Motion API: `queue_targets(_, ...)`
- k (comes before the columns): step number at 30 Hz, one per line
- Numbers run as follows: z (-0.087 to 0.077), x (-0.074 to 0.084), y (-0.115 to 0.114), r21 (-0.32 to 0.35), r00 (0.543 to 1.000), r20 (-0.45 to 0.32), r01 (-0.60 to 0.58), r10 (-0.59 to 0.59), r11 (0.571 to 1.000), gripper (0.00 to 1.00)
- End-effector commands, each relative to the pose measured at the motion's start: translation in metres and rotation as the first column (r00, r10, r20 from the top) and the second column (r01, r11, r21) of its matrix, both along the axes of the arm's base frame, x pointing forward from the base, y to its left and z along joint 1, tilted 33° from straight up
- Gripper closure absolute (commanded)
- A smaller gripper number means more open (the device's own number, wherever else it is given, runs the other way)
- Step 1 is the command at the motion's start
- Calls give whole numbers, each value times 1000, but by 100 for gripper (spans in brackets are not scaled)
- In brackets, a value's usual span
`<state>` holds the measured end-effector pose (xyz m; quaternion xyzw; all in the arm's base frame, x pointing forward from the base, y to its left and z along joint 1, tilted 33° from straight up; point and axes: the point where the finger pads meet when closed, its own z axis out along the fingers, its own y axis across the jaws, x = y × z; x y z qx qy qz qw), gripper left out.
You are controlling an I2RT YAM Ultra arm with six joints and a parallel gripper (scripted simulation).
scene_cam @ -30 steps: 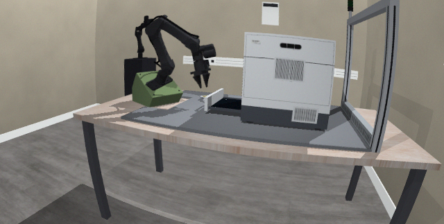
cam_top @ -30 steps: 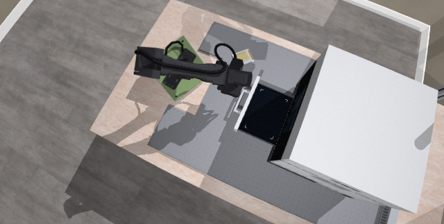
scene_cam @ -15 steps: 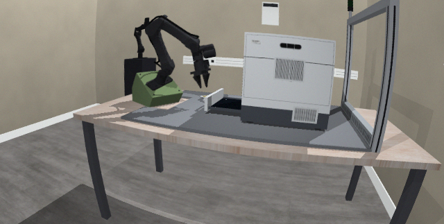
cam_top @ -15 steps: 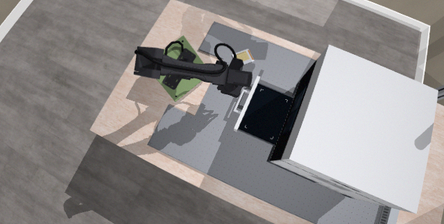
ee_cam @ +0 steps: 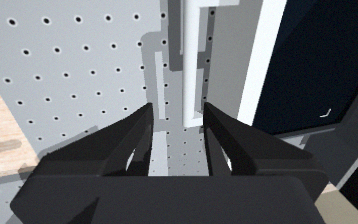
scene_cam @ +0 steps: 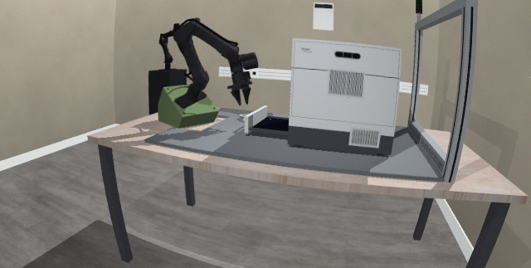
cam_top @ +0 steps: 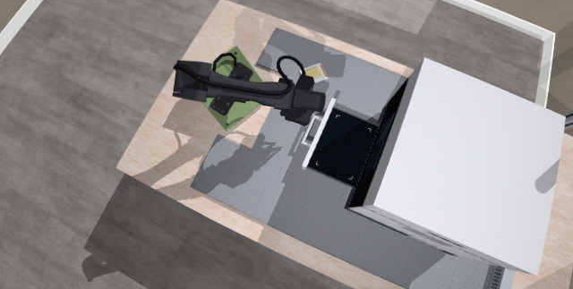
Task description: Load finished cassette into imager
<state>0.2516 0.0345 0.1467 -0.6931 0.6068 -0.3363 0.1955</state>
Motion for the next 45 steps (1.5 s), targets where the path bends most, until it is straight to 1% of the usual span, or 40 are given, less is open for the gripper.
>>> queue_targets(1, -6, -10, 3, 42, 999, 11, 47, -47, 998, 65)
queue_targets(3, -6, -10, 3, 42, 999, 11, 47, -47, 998, 65)
queue_targets(5, -13, -17, 5, 81, 995, 10, 99, -100, 992, 65)
queue_targets(6, -17, -16, 5, 88, 992, -8, 127, -127, 988, 65)
queue_targets(7, -4, -10, 9, 125, 988, 12, 151, -153, 981, 65)
queue_targets(8, -4, -10, 9, 145, 984, 10, 176, -180, 974, 65)
queue_targets(13, -4, -10, 9, 242, 951, -11, 301, -308, 922, 65)
queue_targets(18, -4, -9, 9, 333, 903, -44, 417, -428, 846, 65)
queue_targets(20, -4, -9, 9, 333, 903, -44, 417, -428, 846, 65)
queue_targets(24, -4, -9, 9, 400, 853, -79, 501, -516, 768, 65)
queue_targets(28, -4, -9, 10, 461, 795, -122, 576, -595, 675, 65)
queue_targets(35, -5, -9, 8, 548, 666, -223, 689, -712, 474, 65)
queue_targets(37, -5, -9, 8, 548, 666, -223, 689, -712, 474, 65)
queue_targets(38, -5, -10, 12, 558, 659, -237, 694, -714, 455, 65)
queue_targets(40, -5, -9, 7, 576, 607, -266, 723, -749, 381, 65)
queue_targets(45, -5, -9, 8, 609, 506, -341, 761, -792, 224, 65)
